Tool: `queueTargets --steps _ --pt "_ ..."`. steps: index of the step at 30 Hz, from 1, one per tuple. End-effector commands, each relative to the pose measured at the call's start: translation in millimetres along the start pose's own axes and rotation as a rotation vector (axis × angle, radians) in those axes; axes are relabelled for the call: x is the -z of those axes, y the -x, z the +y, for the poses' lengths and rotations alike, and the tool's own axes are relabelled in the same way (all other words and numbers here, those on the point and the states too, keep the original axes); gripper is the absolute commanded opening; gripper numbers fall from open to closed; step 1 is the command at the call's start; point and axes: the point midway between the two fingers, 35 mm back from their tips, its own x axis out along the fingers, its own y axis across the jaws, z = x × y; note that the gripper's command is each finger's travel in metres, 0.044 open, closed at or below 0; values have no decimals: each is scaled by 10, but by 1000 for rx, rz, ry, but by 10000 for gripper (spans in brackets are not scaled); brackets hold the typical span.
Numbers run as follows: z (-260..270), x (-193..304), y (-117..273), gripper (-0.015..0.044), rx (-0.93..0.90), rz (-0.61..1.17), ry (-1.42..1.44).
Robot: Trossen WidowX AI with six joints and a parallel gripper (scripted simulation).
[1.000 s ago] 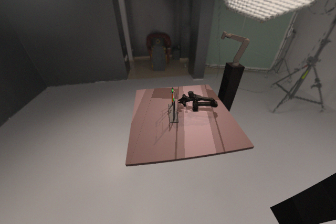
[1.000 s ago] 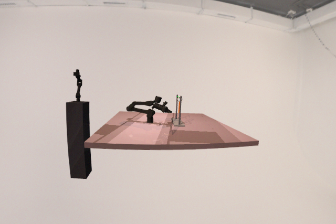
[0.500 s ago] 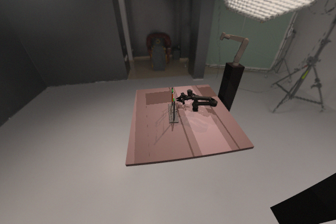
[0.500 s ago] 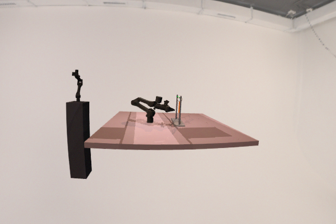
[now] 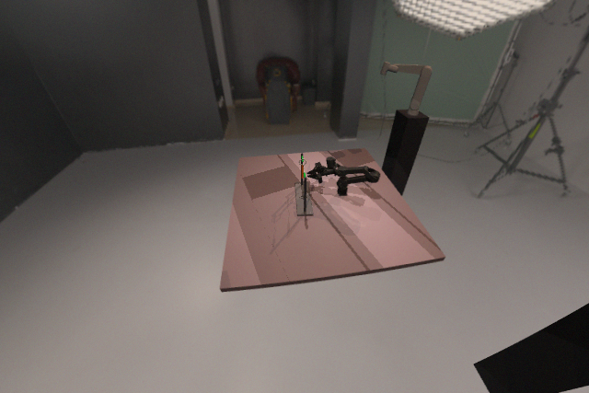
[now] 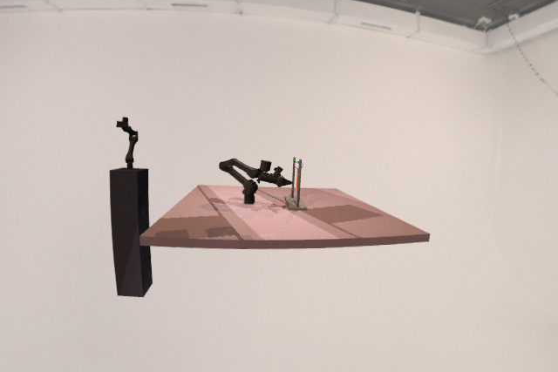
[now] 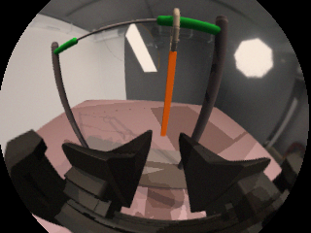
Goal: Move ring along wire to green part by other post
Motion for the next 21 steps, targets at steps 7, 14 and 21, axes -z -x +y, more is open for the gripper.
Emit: queueTargets --steps 7,14,21 --pt "-30 -33 -157 160 4 2 -6" --pt "-35 -38 -264 160 4 1 -6" --pt "-33 -35 -373 160 4 0 -6"
